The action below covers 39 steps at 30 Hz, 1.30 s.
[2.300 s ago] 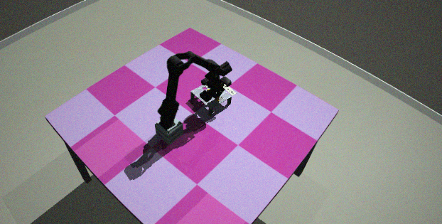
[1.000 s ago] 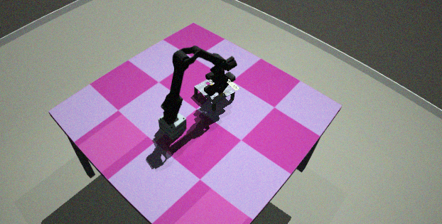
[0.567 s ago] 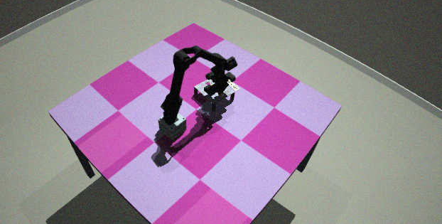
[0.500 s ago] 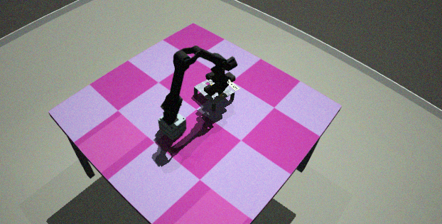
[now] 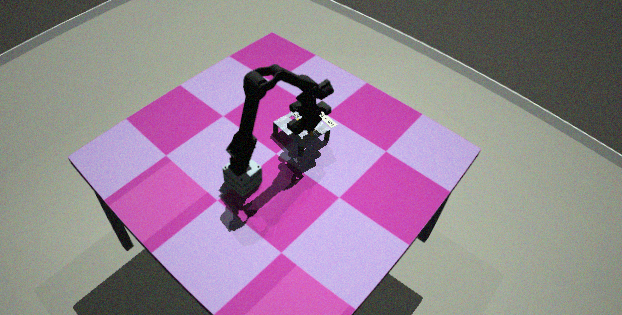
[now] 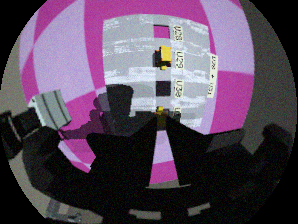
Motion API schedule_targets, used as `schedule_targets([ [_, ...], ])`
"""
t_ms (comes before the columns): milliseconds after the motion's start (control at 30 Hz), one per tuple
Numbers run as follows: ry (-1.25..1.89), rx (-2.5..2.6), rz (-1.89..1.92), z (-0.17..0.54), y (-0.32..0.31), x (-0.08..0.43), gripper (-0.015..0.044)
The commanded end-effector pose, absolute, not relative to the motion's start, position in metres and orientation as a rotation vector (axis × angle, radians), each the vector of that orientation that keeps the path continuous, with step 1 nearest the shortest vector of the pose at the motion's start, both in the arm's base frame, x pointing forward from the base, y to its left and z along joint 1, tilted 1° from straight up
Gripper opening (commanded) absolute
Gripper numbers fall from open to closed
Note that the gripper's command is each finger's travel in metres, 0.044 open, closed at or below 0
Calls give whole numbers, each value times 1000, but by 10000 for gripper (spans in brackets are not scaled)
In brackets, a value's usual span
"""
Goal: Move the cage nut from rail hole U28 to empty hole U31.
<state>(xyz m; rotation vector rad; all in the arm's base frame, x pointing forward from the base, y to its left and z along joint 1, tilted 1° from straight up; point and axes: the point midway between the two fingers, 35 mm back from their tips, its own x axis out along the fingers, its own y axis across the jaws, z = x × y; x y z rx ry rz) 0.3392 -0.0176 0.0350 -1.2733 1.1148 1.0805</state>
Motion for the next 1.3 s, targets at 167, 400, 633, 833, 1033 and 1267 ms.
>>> schedule_targets([
  [167,1111,-1281,1073,35,-18,339,35],
  [400,1111,-1281,1073,35,-18,339,35],
  [633,1116,-1279,1078,35,-18,339,35],
  [833,1124,-1274,1086,35,-18,340,35],
  [1033,1132,-1269,1095,35,-18,341,35],
  [1267,1140,-1265,1103,35,-18,341,35],
])
